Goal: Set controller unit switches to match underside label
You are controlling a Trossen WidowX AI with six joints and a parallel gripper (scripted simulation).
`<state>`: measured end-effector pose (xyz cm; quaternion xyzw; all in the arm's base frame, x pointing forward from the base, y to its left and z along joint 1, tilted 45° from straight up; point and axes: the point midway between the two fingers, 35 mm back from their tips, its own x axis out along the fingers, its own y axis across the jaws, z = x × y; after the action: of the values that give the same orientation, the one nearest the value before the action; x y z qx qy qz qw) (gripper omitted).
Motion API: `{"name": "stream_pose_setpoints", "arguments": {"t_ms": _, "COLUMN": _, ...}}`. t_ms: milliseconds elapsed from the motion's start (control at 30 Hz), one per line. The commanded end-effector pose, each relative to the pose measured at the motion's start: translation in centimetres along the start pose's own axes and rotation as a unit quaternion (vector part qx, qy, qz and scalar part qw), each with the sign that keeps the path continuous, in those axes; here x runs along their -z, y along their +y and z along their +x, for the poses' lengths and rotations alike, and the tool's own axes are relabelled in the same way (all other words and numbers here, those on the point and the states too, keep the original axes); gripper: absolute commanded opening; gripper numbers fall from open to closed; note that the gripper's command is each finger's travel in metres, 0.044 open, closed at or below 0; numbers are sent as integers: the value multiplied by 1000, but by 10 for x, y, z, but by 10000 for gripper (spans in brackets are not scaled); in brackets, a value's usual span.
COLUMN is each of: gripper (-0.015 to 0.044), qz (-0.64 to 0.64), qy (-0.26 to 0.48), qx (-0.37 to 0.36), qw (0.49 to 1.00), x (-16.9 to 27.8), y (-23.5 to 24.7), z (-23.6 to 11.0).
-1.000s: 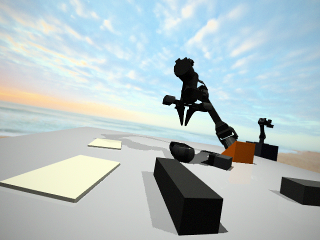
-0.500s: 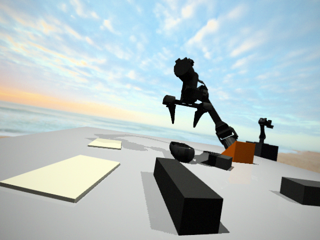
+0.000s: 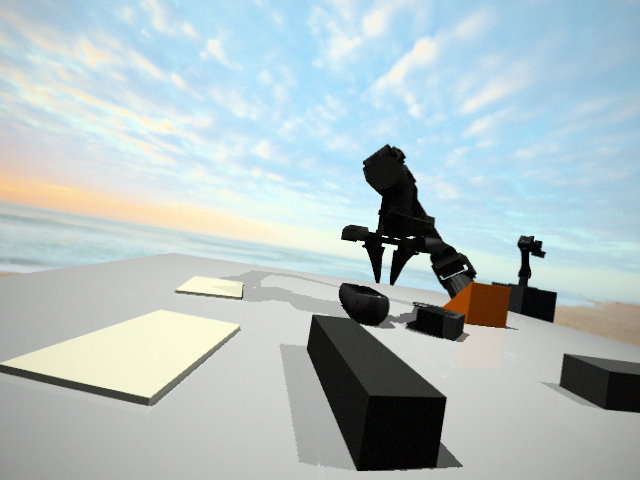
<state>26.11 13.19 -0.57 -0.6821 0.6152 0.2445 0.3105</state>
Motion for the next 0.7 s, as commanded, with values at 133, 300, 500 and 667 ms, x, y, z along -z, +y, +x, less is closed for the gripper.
{"name": "stream_pose_setpoints", "arguments": {"t_ms": 133, "gripper": 0, "qz": 8, "qy": 0, "qx": 5, "qw": 1000, "x": 2, "y": 5, "z": 7}}
{"name": "stream_pose_setpoints", "arguments": {"t_ms": 300, "gripper": 0, "qz": 8, "qy": 0, "qx": 5, "qw": 1000, "x": 2, "y": 5, "z": 7}}
{"name": "stream_pose_setpoints", "arguments": {"t_ms": 500, "gripper": 0, "qz": 8, "qy": 0, "qx": 5, "qw": 1000, "x": 2, "y": 5, "z": 7}}
{"name": "stream_pose_setpoints", "arguments": {"t_ms": 667, "gripper": 0, "qz": 6, "qy": -2, "qx": 4, "qw": 1000, "x": 1, "y": 5, "z": 6}}
